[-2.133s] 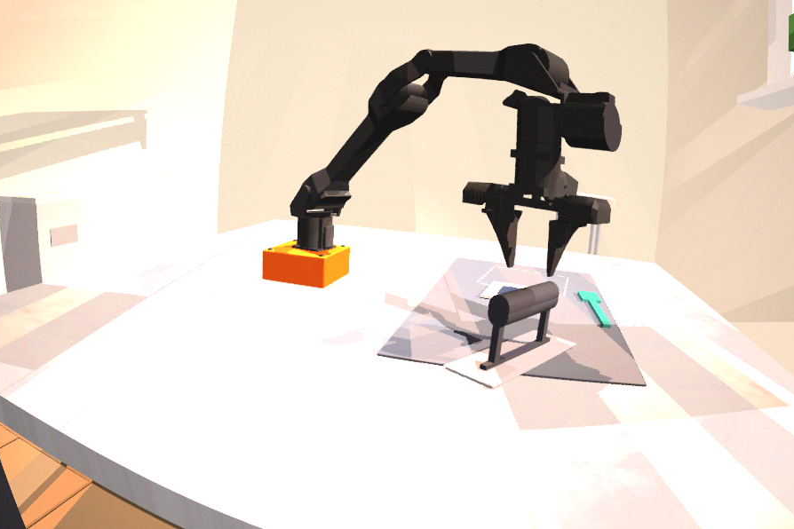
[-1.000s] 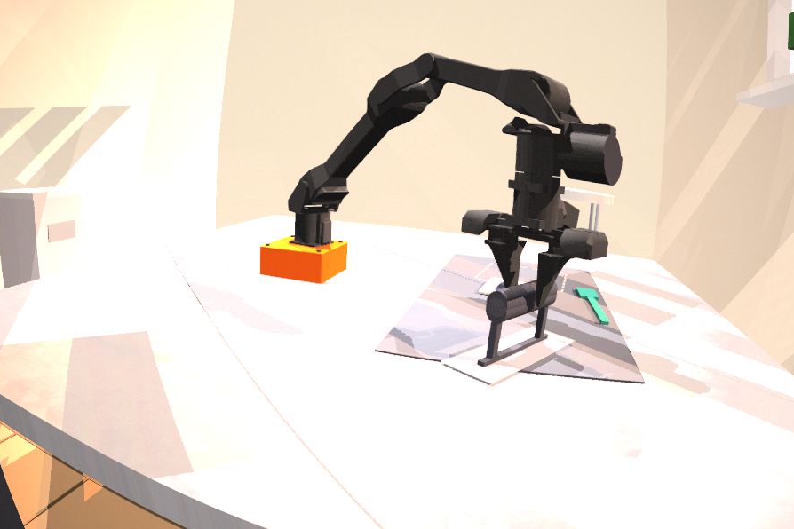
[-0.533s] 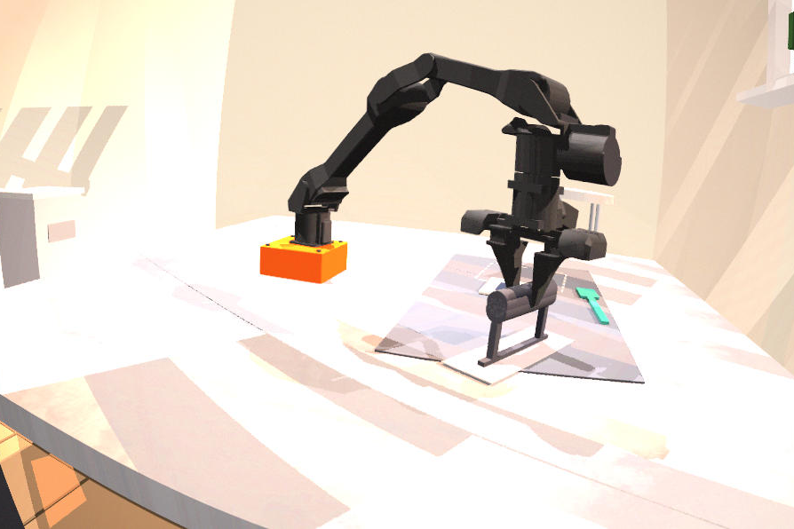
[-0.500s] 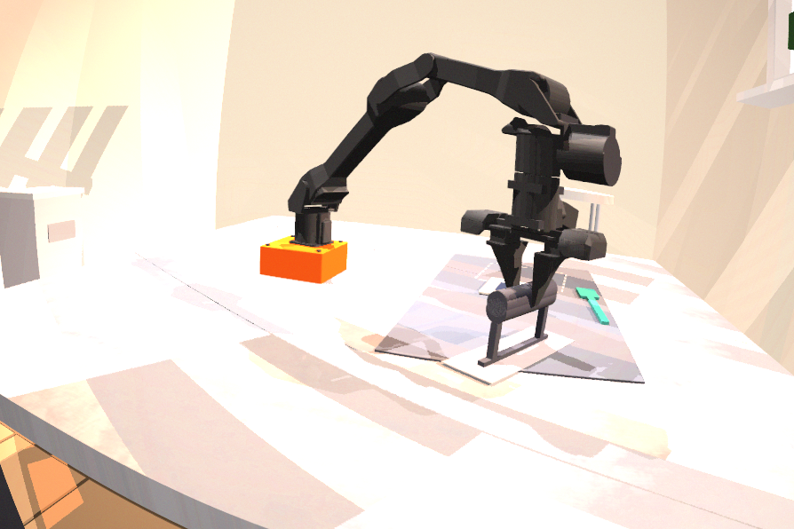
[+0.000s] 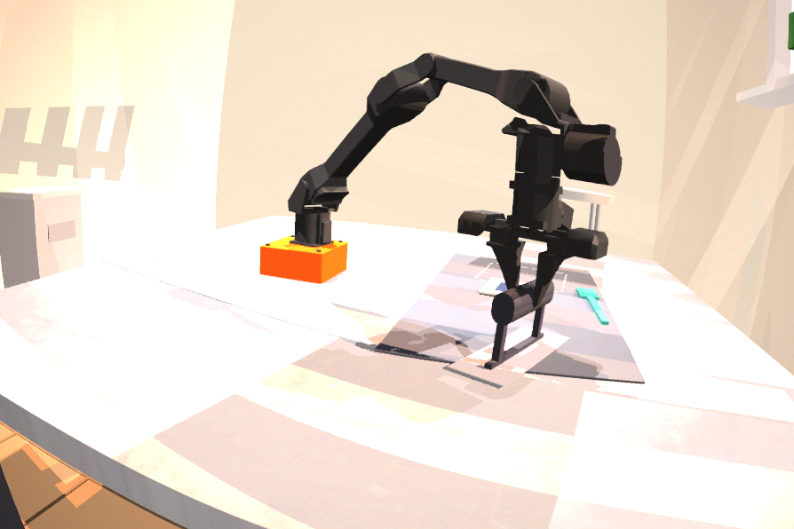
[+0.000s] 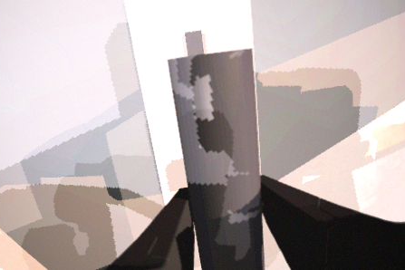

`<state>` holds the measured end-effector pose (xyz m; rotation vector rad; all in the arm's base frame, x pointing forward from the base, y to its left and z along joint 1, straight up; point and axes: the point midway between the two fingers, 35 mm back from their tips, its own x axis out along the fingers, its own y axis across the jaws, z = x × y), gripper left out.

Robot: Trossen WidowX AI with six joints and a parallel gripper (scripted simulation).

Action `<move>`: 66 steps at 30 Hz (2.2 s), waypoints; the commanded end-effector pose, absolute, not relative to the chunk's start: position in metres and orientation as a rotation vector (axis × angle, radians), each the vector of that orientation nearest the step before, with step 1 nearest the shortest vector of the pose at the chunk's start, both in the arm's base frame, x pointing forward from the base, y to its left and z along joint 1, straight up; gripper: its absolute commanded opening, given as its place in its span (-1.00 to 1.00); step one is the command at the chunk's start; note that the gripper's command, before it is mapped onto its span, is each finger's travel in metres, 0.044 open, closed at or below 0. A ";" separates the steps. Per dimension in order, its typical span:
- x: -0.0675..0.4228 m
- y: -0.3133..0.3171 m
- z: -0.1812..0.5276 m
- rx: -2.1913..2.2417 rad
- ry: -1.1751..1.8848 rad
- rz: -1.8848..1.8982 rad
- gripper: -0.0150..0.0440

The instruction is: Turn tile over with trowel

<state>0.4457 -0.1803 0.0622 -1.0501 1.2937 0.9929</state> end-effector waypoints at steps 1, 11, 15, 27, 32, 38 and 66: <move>0.445 -0.180 0.060 -1.140 1.248 1.089 -0.05; 0.445 -0.180 0.060 -1.284 1.162 1.229 -0.05; 0.445 -0.180 0.060 -1.284 1.162 1.229 0.04; 0.445 -0.180 0.060 -1.284 1.162 1.229 0.42; 0.445 -0.180 0.060 -1.284 1.162 1.229 0.42; 0.445 -0.180 0.060 -1.284 1.162 1.229 0.42; 0.453 -0.187 0.110 -1.061 1.199 0.849 0.53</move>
